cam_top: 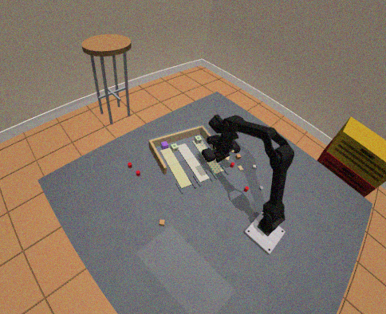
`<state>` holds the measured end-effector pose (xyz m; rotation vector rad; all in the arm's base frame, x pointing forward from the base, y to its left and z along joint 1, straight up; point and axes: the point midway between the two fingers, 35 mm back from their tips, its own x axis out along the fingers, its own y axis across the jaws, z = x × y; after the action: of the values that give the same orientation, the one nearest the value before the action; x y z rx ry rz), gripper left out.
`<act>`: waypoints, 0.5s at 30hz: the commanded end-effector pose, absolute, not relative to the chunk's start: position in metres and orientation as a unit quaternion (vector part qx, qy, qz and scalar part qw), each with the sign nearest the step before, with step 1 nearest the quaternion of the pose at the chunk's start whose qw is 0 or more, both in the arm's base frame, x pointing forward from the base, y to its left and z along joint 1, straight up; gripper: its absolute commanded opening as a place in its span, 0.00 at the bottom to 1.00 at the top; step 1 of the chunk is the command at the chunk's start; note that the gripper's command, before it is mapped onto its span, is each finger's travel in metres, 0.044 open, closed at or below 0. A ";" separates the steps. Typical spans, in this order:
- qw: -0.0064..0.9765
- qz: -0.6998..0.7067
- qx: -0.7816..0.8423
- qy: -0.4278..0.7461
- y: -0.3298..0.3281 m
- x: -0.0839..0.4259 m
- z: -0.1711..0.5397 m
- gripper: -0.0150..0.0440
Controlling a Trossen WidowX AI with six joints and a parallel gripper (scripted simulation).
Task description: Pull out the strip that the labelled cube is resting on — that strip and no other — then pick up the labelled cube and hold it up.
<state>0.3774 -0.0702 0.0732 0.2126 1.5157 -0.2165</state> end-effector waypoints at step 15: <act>0.710 -0.098 0.096 0.691 -0.069 0.372 0.039 0.25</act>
<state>0.3758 -0.0698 0.0481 0.2124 1.5173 -0.2161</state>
